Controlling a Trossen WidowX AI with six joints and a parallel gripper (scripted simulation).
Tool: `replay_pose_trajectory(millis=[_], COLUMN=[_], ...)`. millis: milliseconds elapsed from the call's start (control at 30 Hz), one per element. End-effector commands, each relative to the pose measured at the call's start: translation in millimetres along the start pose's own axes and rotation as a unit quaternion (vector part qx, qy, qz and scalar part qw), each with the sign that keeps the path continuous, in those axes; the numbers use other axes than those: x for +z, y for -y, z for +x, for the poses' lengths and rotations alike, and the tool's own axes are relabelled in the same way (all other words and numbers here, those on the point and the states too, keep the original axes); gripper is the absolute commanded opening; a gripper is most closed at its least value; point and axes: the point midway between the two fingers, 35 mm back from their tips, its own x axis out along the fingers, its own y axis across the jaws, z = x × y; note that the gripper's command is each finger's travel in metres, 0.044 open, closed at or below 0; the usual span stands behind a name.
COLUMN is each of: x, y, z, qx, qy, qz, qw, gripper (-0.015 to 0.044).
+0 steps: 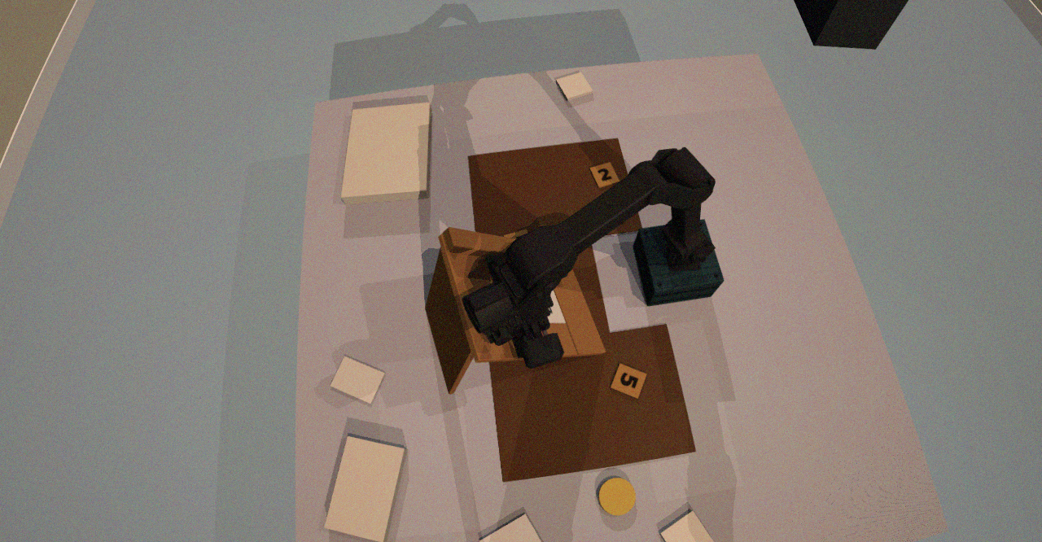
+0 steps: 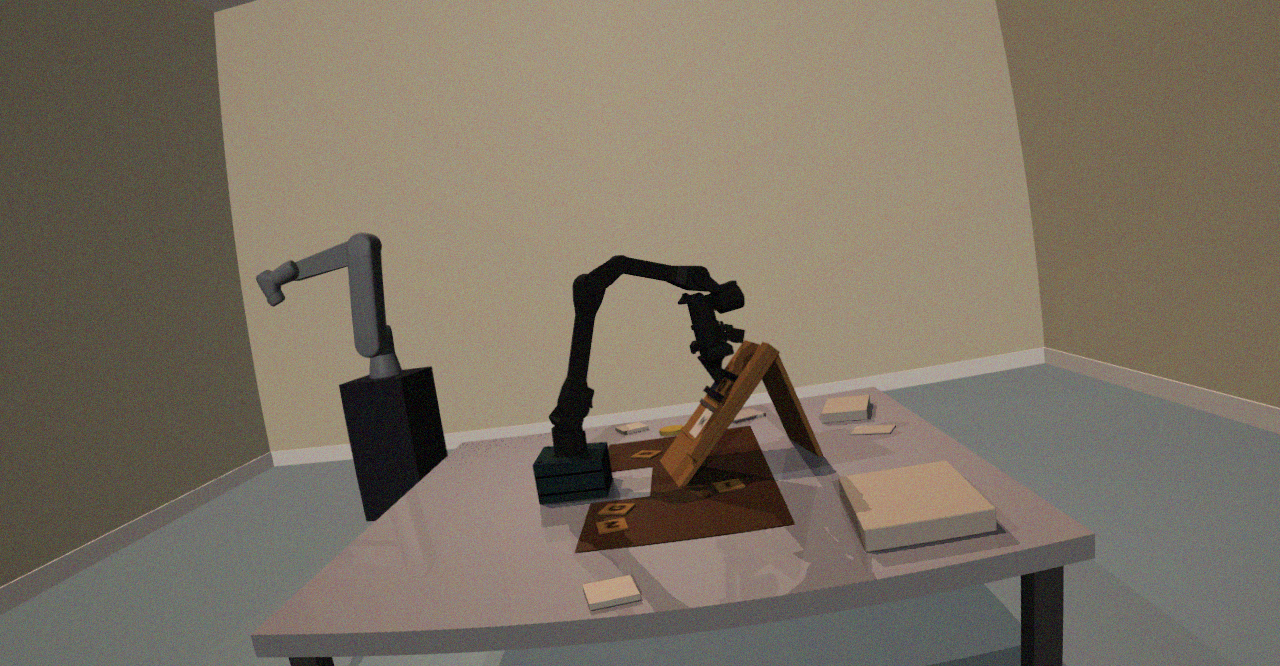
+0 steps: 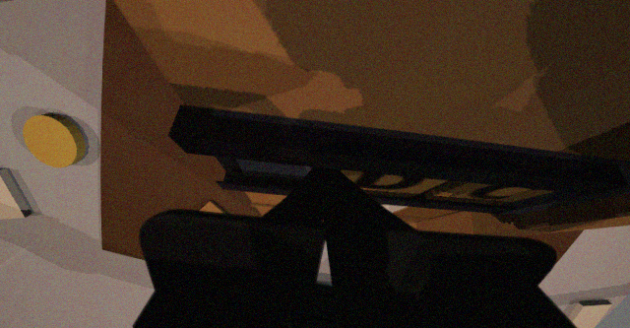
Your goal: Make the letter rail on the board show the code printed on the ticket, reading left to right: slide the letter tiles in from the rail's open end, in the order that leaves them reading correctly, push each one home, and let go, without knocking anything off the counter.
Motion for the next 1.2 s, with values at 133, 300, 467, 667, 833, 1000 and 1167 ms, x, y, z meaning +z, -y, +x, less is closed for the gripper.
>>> replay_pose_trajectory(millis=[133,300,467,667,833,1000,1167], x=[0,-1,-1,-1,-1,-1,0], y=[1,4,6,8,9,11,13], z=[-1,-1,-1,0,0,0,-1], qx=[0.002,0.002,0.002,0.002,0.002,0.002,0.002], qy=[0.003,0.003,0.003,0.003,0.003,0.003,0.003], qz=[-0.001,-0.001,-0.001,-0.001,-0.001,-0.001,-0.001], qw=[1.0,1.0,1.0,1.0,1.0,1.0,1.0], gripper=[0.0,0.0,0.0,0.0,0.0,0.0,0.0])
